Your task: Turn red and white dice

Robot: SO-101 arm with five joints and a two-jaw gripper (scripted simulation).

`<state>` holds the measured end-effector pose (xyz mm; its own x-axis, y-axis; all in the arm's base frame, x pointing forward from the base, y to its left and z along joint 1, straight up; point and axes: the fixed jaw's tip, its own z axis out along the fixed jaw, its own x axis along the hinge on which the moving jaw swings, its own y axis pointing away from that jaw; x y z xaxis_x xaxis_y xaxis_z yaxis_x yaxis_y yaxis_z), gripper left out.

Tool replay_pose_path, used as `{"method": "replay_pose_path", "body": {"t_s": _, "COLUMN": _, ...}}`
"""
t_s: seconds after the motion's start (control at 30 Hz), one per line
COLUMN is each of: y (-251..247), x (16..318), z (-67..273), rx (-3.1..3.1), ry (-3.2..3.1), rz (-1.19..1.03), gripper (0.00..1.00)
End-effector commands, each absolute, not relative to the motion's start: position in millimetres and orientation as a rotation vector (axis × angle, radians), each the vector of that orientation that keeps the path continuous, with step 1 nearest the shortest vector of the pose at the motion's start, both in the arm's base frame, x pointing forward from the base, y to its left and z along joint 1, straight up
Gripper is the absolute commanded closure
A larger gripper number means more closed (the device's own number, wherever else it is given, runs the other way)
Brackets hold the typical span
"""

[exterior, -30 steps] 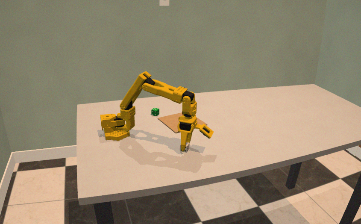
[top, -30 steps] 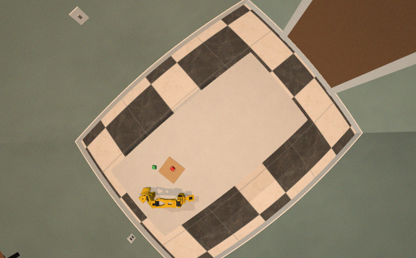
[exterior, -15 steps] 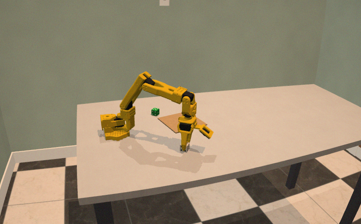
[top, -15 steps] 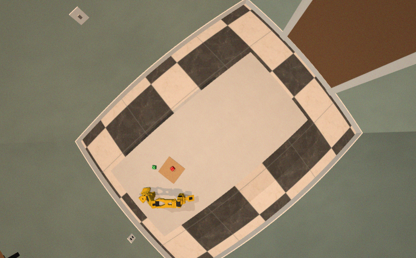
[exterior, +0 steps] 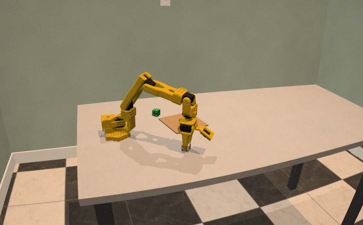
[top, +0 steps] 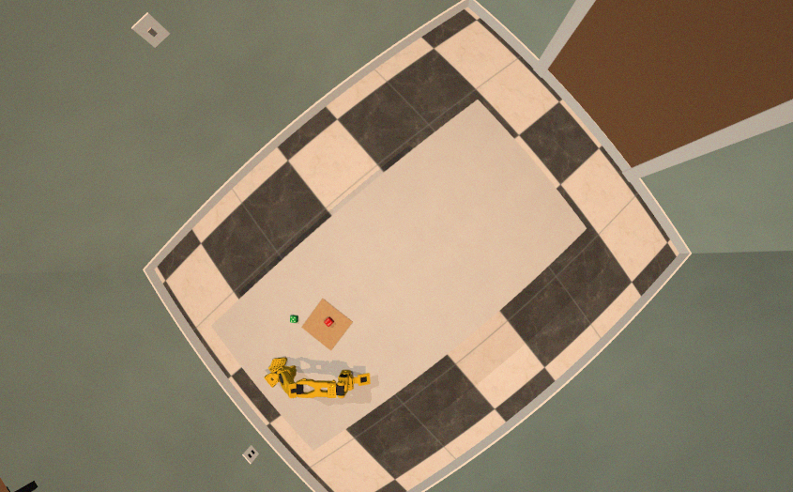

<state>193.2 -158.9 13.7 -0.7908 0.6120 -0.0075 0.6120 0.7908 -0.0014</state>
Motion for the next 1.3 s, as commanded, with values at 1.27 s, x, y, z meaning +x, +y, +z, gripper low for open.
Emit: {"method": "replay_pose_path", "body": {"t_s": 1.27, "y": -163, "x": 196, "z": 36, "rx": 0.995, "ry": 2.928, "rz": -0.031, "gripper": 1.00}}
